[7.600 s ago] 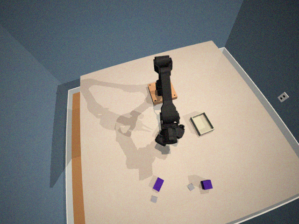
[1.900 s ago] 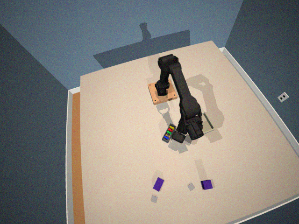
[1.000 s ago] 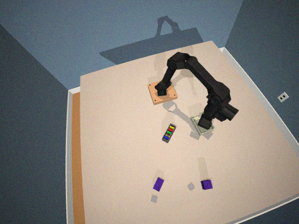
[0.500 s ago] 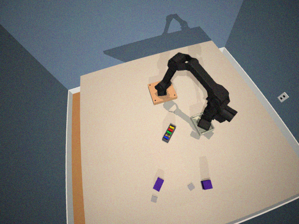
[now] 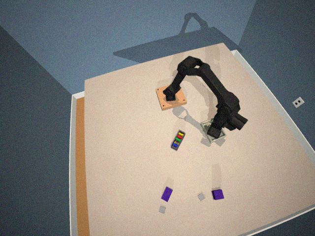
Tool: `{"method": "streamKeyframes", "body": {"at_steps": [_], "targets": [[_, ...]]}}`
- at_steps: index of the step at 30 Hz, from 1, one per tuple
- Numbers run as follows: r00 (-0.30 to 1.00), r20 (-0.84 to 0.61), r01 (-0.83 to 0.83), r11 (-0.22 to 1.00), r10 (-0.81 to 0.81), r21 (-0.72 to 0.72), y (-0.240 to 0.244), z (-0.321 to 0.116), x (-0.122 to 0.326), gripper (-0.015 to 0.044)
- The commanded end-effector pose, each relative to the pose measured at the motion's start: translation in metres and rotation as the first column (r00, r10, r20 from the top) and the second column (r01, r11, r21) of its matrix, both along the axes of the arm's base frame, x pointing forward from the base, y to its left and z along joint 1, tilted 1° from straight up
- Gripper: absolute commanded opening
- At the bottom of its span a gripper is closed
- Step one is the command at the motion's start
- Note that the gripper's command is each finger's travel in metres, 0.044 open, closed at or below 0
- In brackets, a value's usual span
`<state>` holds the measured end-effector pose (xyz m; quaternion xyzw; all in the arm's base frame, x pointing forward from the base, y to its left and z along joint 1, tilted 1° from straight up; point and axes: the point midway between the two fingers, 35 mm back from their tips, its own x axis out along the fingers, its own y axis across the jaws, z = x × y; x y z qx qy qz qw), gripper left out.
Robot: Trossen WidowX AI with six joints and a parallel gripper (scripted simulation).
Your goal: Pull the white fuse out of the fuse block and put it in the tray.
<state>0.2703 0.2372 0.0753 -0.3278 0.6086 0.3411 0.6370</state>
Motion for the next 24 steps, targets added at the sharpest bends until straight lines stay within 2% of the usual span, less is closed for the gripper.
{"method": "streamKeyframes", "body": {"at_steps": [1,10,14,24], "targets": [[1.000,0.001,0.000,1.000,0.000,0.001,0.000,0.001,0.000,0.0105],[1.000,0.001,0.000,1.000,0.000,0.001,0.000,0.003,0.000,0.0330],[1.000,-0.002,0.005,1.000,-0.005,0.002,-0.001,0.035,-0.001,0.0330],[1.000,-0.002,0.006,1.000,-0.006,0.003,-0.001,0.037,-0.001,0.0330]]}}
